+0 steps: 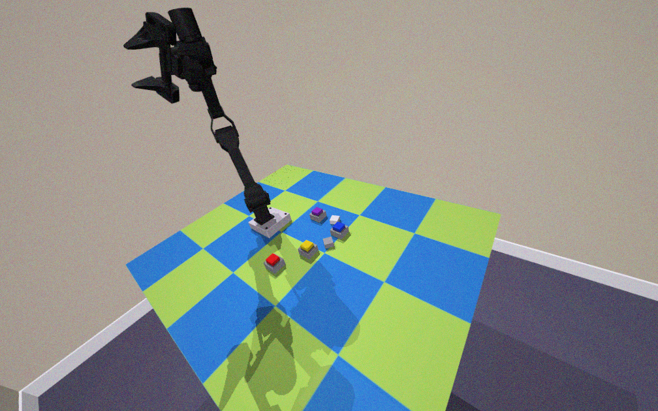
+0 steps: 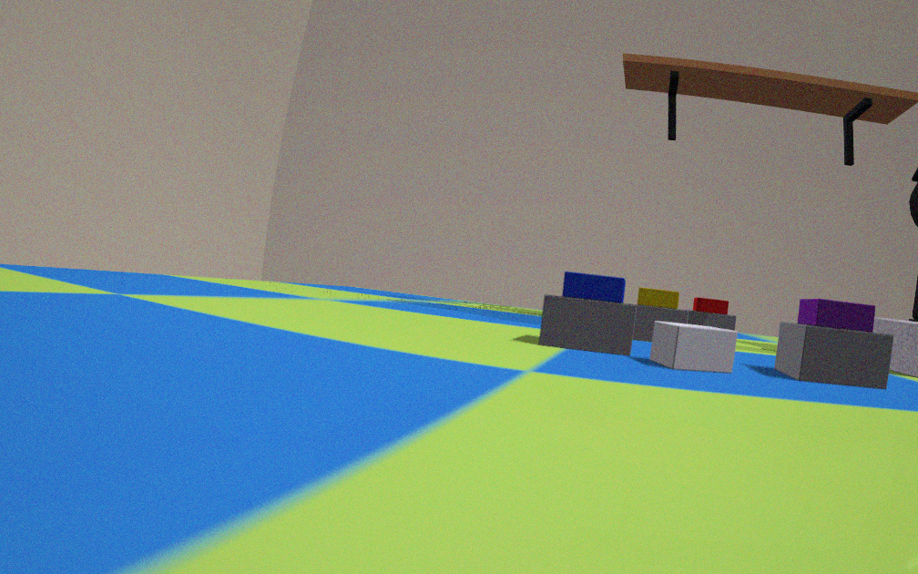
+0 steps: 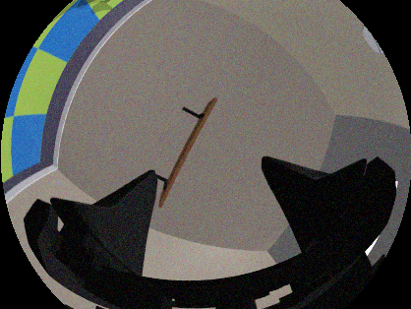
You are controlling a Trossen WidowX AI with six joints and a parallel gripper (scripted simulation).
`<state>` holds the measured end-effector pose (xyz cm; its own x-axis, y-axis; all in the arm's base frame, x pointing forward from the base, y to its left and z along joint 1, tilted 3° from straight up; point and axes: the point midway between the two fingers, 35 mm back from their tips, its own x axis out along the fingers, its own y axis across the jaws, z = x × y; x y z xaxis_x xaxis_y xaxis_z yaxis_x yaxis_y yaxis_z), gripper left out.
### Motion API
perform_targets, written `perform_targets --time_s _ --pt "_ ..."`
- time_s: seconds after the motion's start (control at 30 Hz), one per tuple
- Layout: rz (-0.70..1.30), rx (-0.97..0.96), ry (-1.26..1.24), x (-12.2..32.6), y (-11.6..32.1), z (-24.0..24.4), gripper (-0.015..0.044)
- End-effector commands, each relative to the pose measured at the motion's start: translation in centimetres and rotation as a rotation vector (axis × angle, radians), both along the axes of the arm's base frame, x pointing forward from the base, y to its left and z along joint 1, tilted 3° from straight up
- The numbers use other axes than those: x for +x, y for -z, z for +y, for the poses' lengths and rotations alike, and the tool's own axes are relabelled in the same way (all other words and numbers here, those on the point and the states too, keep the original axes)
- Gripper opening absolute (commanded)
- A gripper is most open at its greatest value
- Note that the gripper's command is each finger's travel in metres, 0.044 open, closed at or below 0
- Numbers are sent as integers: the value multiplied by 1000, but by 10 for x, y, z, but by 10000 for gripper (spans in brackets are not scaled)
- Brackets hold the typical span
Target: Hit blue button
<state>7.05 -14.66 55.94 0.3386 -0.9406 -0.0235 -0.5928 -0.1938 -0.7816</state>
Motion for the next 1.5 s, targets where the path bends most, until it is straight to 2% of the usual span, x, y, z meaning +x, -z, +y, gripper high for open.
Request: perform_targets --time_s 0.0,0.13,0.27,0.43,0.7,0.93,1.13,1.4,1.47 --pt "-6 8 -10 4 1 0 400" --pt "-97 180 -173 80 33 5 400" --pt "-145 319 -257 126 59 16 400" --pt "-203 591 -343 192 113 46 400" --pt "-229 1008 -311 255 200 106 400" --pt "-207 1338 -116 276 281 167 400" --pt "-171 1541 178 269 350 219 400" --pt "-140 1613 694 230 431 279 400" --pt "-140 1608 734 226 436 283 400"
